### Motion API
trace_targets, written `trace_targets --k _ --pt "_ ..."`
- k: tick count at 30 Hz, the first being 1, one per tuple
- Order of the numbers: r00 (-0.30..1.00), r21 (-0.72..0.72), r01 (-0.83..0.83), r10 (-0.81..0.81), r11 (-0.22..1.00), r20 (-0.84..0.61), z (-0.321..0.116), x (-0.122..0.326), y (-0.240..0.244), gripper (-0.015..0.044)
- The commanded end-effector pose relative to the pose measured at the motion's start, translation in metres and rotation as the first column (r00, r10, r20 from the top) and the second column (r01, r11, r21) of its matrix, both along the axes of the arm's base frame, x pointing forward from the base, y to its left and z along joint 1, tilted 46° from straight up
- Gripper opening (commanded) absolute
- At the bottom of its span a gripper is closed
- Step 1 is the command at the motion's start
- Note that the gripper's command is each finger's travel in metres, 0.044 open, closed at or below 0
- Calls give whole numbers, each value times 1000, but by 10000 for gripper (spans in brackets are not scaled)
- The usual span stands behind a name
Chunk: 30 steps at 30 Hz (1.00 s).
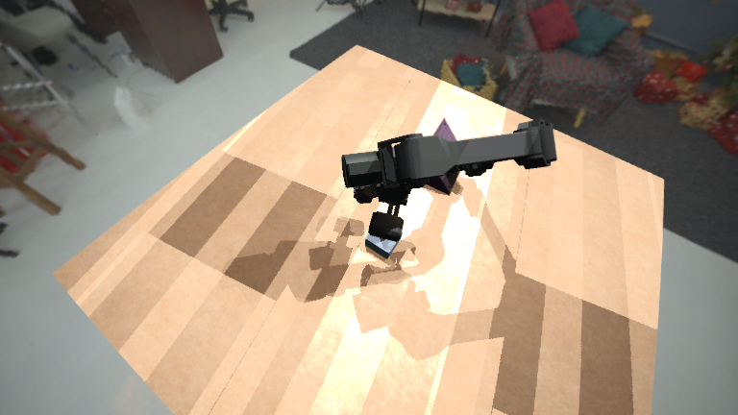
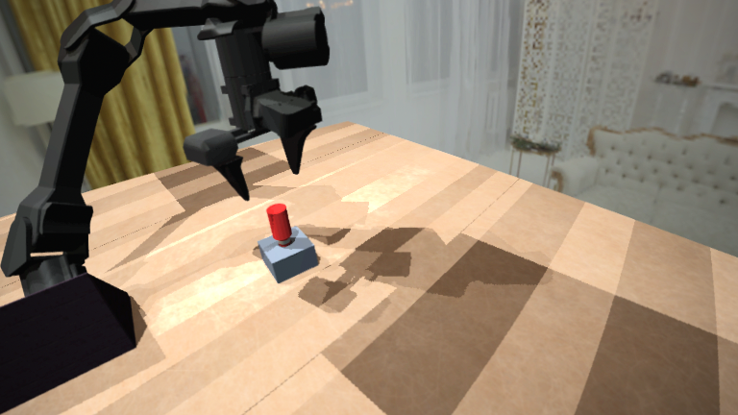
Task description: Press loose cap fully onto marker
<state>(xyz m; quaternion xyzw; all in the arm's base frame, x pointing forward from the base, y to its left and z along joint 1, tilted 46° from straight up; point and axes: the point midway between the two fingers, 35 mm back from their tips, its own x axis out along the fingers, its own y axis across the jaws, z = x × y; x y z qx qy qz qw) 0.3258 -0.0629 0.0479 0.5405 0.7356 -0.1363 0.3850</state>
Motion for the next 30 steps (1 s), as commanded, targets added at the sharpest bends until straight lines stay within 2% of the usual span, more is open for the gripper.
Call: trace_targets --k 1,3,6,11,13,16,30 --pt "998 9 -60 59 998 37 3 -1 -2 387" --pt "968 17 -192 186 981 166 2 -1 -1 335" --pt "851 -6 -398 372 917 370 1 -2 1 256" --pt "496 -140 -672 583 727 644 -2 -2 3 125" --pt "376 -193 -723 612 663 695 -2 -2 3 72" --pt "361 -200 -729 615 655 701 -2 -2 4 0" --pt "360 -200 -729 615 655 701 -3 -2 4 0"
